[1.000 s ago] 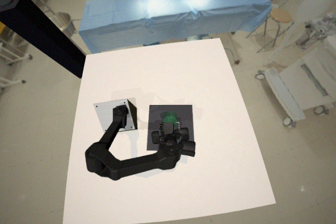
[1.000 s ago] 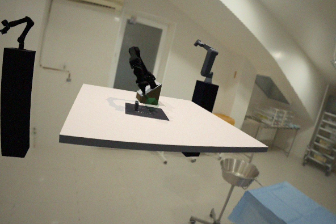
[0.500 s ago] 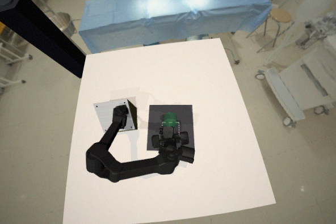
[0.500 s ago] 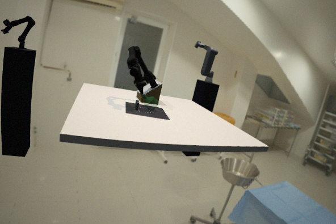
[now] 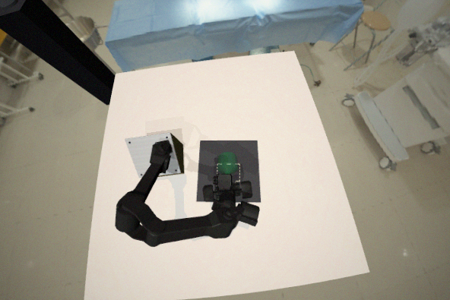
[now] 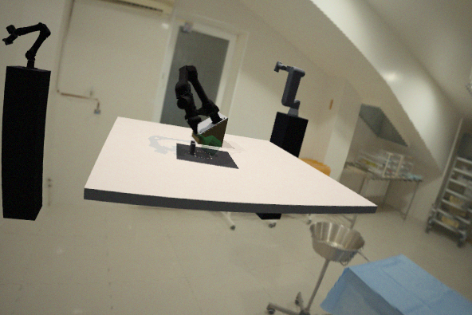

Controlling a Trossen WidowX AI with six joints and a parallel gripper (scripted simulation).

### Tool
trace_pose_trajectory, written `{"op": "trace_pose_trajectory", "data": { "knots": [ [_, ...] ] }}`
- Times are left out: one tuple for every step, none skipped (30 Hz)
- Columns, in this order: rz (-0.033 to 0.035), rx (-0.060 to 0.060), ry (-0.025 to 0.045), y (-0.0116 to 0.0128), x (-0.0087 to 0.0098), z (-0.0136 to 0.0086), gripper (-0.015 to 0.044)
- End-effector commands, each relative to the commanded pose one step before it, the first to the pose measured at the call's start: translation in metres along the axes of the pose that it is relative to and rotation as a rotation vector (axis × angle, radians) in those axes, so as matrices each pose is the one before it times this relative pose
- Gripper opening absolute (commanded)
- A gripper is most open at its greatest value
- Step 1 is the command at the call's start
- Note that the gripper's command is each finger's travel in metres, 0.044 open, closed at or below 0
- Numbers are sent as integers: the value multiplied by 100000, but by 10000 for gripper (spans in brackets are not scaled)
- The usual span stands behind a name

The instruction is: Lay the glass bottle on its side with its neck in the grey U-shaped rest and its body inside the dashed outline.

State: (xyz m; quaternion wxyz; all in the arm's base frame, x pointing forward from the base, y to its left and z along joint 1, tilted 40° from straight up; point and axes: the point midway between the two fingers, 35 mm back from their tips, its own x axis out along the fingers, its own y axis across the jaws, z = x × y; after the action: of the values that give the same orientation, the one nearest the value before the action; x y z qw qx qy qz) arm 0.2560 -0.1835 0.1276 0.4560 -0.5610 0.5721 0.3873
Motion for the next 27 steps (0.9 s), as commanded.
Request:
{"op": "trace_pose_trajectory", "data": {
  "knots": [
    [456, -213, 97, 145, 399, -657, 100],
    [-111, 53, 6, 14, 40, -126, 100],
    [-109, 55, 7, 14, 42, -125, 100],
    [-106, 56, 8, 14, 43, -124, 100],
    [-104, 58, 10, 14, 45, -124, 100],
    [-102, 59, 11, 14, 46, -123, 100],
    [-100, 61, 11, 13, 42, -109, 100],
    [-22, 14, 2, 2, 5, -13, 100],
    [-51, 35, 6, 4, 11, -32, 100],
    [-77, 58, 12, 6, 18, -50, 100],
    [-91, 77, 17, 8, 24, -64, 100],
    [-87, 81, 17, 9, 27, -67, 100],
    [-75, 74, 15, 8, 26, -63, 100],
    [-66, 67, 14, 8, 26, -60, 100],
    [-61, 63, 14, 8, 26, -58, 100],
    [-59, 61, 16, 7, 27, -58, 100],
    [-58, 61, 17, 7, 27, -58, 100],
    [-57, 62, 19, 7, 27, -58, 100],
    [-56, 63, 20, 7, 27, -58, 100],
    [-54, 64, 21, 7, 28, -58, 100],
    [-53, 65, 22, 7, 28, -58, 100],
    [-52, 66, 23, 7, 28, -58, 100],
    [-51, 66, 23, 7, 28, -58, 100],
    [-51, 67, 24, 7, 29, -58, 100],
    [-50, 68, 25, 7, 29, -58, 100],
    [-49, 68, 25, 7, 29, -58, 100],
    [-49, 69, 26, 7, 29, -58, 100]
  ]
}}
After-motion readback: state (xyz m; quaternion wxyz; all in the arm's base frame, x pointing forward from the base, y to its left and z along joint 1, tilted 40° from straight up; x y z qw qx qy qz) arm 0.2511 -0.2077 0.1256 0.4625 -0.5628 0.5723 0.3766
